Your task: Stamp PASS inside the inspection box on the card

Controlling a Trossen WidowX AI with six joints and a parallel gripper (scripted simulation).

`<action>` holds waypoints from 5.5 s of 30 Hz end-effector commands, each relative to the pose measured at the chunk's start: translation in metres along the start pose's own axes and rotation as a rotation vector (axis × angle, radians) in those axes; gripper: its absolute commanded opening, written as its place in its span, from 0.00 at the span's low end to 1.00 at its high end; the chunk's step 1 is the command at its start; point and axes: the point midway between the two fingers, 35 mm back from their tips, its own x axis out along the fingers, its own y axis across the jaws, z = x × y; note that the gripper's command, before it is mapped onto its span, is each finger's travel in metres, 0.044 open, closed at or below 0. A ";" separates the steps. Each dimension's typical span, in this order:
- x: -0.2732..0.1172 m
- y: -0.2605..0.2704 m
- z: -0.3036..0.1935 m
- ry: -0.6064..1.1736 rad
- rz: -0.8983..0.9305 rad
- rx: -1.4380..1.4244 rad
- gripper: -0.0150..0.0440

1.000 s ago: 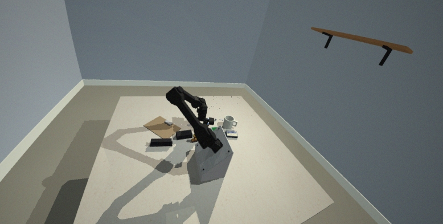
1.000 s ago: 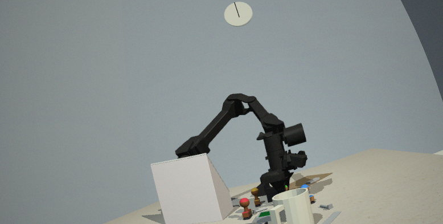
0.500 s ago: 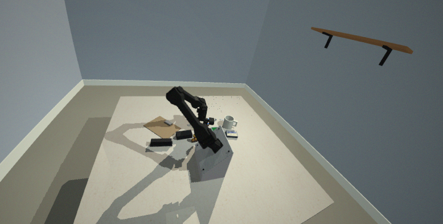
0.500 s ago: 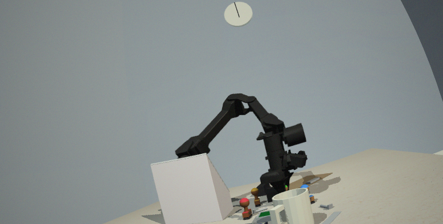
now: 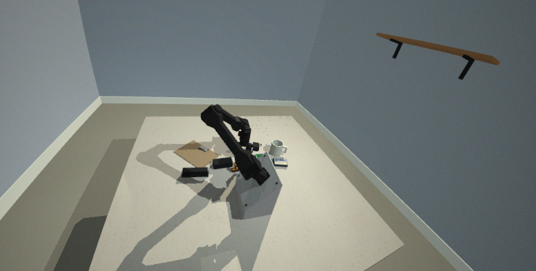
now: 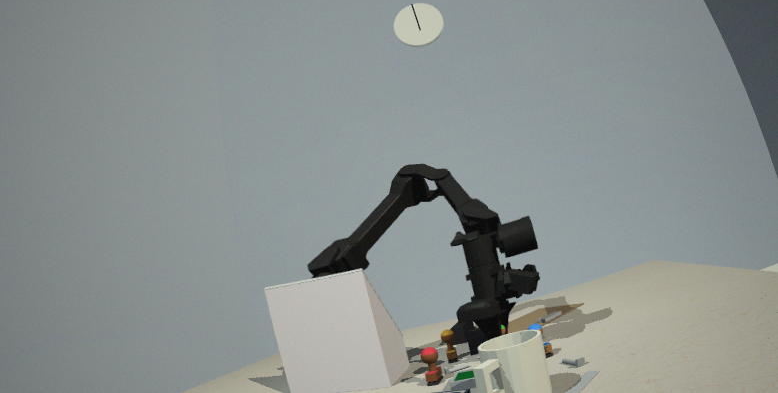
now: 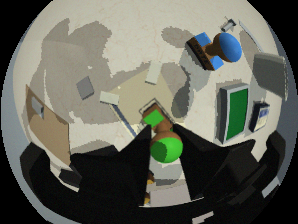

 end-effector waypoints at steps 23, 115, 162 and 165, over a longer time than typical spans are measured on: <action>-0.006 0.001 0.000 0.003 0.003 -0.001 0.25; -0.039 0.125 0.015 0.001 0.005 -0.011 0.25; -0.118 0.124 0.014 0.000 0.003 -0.011 0.68; -0.122 0.124 0.014 0.000 0.004 -0.010 0.68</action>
